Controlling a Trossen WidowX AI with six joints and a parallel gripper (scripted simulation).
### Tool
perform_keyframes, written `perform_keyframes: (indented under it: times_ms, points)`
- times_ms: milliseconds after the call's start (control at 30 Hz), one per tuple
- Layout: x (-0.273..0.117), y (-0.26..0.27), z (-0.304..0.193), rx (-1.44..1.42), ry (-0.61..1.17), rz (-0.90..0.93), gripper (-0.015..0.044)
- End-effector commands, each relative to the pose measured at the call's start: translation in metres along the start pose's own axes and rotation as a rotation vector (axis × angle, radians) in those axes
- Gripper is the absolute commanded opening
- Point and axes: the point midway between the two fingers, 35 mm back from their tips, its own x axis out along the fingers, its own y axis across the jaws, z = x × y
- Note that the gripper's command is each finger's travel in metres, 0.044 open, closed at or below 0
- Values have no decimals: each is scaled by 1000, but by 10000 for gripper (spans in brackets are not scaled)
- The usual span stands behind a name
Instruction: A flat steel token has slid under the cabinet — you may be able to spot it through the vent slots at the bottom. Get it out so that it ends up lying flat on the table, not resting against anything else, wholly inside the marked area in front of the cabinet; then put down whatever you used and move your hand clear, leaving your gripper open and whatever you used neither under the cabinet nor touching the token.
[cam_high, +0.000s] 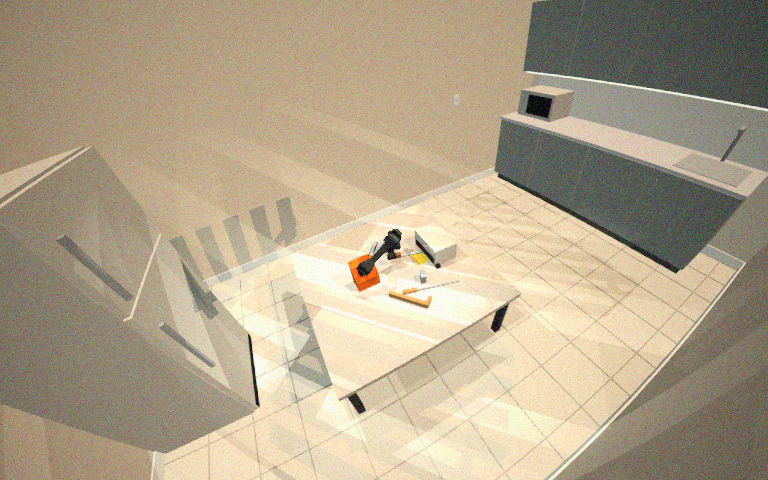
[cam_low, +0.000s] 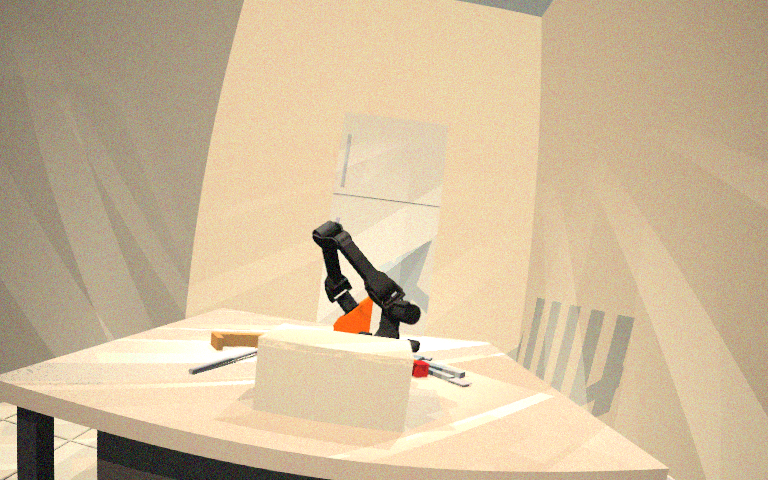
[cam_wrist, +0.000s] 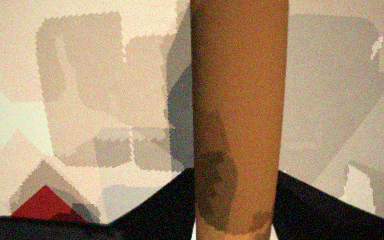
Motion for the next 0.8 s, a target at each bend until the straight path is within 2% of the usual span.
perform_keyframes:
  times_ms: [0, 767]
  points:
    - [0, 0, 8, -1, 1, 2, 0]
    - [0, 1, 40, 1, 0, 2, 0]
